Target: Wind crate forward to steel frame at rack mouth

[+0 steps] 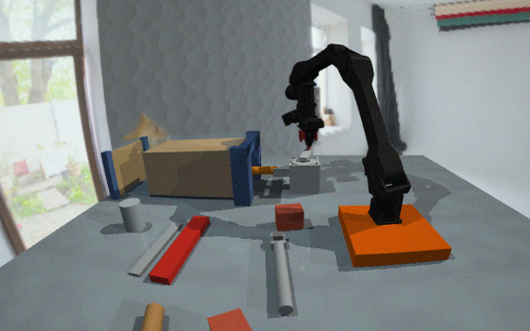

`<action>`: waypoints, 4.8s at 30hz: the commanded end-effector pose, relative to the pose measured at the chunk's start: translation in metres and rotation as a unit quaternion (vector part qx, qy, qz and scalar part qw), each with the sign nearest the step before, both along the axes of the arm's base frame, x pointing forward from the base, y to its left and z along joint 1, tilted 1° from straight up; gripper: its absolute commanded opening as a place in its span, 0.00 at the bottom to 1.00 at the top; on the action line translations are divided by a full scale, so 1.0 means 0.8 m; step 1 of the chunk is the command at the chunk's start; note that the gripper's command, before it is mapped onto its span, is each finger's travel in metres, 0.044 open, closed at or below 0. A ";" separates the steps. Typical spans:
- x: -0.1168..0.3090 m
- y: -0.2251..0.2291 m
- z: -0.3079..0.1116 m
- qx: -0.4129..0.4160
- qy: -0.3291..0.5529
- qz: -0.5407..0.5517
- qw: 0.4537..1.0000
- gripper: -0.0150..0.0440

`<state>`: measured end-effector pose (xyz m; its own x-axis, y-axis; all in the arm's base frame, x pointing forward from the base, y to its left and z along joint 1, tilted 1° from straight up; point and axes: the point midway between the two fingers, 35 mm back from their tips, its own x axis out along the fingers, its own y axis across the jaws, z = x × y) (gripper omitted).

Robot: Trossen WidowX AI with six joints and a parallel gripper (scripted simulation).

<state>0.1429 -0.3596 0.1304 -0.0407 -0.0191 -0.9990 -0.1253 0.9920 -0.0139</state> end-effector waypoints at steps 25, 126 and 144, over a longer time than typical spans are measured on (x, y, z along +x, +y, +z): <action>0.058 0.002 0.003 -0.008 -0.020 0.013 1.000 0.25; 0.109 0.027 0.003 -0.007 -0.022 0.013 1.000 0.25; 0.111 0.029 0.003 -0.007 -0.022 0.013 1.000 0.25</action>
